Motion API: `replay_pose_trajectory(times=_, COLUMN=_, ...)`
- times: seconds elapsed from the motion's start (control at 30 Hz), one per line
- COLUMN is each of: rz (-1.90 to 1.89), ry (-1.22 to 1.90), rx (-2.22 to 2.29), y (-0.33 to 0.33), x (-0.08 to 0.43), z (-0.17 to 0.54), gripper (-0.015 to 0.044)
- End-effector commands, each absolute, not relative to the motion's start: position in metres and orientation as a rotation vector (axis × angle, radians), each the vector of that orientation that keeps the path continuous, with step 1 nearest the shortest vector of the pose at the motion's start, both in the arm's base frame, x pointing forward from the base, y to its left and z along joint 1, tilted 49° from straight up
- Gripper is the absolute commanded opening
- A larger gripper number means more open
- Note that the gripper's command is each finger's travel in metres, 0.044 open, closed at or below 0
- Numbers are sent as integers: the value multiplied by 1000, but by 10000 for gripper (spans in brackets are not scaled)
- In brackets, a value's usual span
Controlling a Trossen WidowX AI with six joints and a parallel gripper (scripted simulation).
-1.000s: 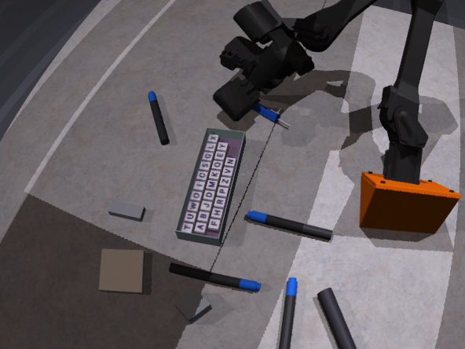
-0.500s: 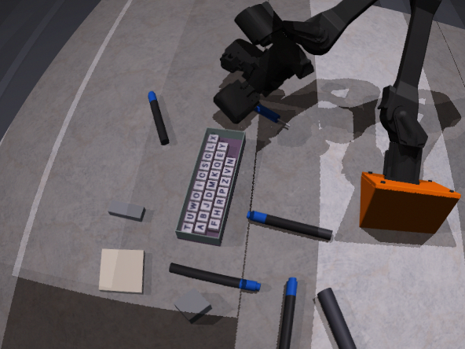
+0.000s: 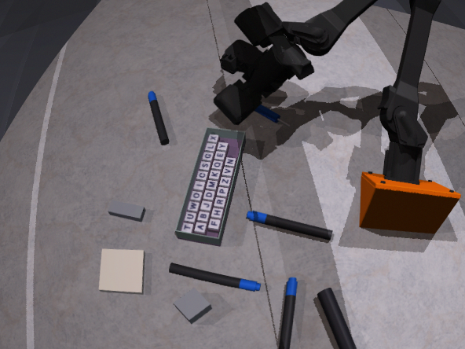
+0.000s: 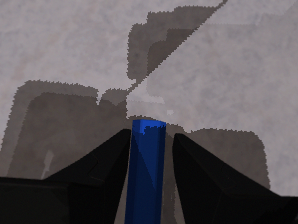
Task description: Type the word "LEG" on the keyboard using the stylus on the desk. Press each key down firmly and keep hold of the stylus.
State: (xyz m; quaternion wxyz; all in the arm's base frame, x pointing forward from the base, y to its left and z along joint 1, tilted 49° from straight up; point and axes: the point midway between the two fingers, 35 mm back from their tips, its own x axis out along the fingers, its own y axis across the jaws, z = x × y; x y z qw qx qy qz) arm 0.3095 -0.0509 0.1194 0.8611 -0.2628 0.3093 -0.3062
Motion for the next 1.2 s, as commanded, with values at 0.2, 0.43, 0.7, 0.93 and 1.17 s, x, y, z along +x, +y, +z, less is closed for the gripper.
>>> replay_pose_trajectory(times=0.2, rz=-642, ry=651, rx=-550, y=-48, x=309, z=122, gripper=0)
replay_pose_trajectory(times=0.43, rz=-639, ry=655, rx=-546, y=-27, x=306, z=138, gripper=0)
replay_pose_trajectory(times=0.7, rz=-638, ry=650, rx=-549, y=-14, x=300, z=152, gripper=0)
replay_pose_trajectory(times=0.93, rz=-675, ry=662, rx=-504, y=-15, x=299, z=145, gripper=0)
replay_pose_trajectory(times=1.17, rz=-770, ry=656, rx=-408, y=-18, x=294, z=140, gripper=0)
